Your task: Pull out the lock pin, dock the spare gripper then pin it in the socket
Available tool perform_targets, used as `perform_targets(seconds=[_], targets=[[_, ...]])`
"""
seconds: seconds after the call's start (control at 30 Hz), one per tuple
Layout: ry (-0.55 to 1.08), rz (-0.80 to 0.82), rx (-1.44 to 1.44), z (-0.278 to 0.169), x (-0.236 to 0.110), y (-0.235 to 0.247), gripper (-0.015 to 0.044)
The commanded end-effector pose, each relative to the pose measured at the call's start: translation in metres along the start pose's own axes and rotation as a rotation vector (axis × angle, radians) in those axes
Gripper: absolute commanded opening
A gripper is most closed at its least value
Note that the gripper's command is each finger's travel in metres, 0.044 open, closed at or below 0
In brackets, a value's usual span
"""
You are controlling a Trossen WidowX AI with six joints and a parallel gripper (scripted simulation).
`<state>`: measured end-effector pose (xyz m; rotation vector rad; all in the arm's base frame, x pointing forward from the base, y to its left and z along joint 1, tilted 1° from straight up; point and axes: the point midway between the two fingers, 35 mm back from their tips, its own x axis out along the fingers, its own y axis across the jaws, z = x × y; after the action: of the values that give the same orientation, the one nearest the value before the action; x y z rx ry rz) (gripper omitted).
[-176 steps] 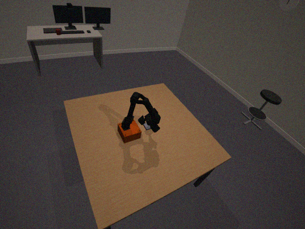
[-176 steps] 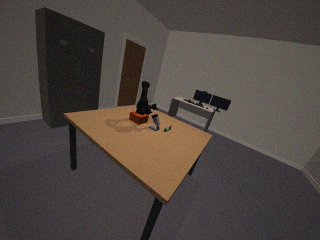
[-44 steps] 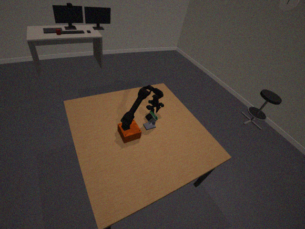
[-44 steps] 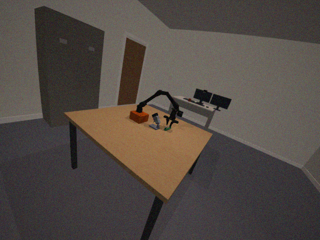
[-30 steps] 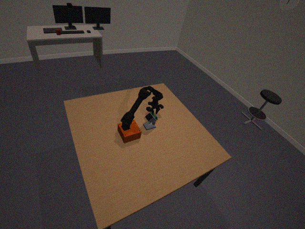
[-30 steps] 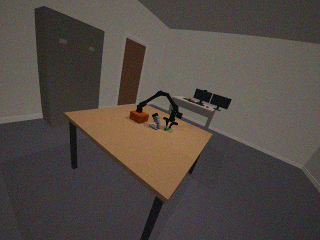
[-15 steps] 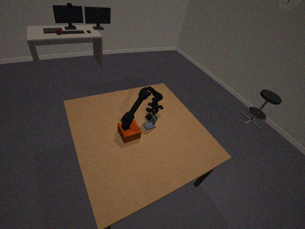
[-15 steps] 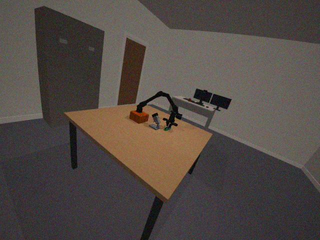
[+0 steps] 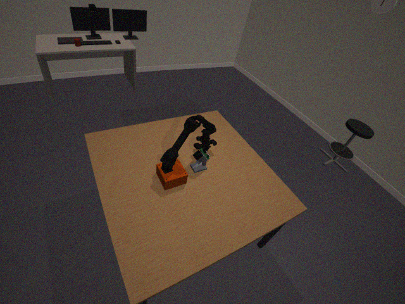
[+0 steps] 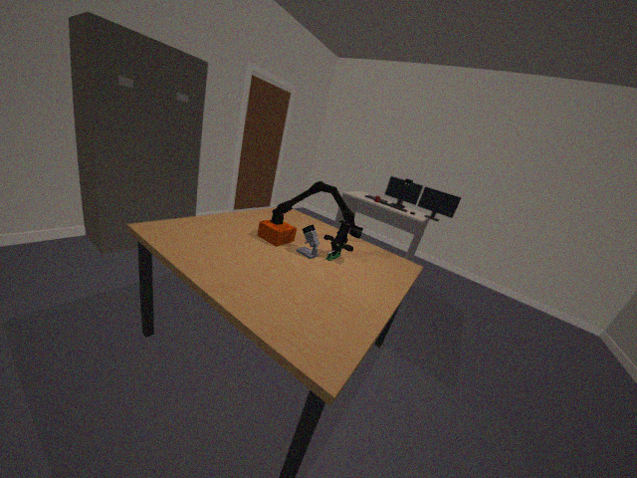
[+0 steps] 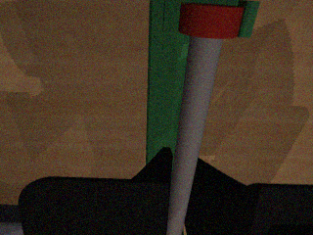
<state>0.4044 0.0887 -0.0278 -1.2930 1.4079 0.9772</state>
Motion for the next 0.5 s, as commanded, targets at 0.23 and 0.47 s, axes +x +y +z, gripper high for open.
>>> perform_targets(seconds=[0.23,0.47], targets=[[0.001,-0.007,-0.002,-0.011,-0.042,-0.002,0.0],[0.001,-0.007,-0.002,-0.018,-0.066,-0.001,0.0]])
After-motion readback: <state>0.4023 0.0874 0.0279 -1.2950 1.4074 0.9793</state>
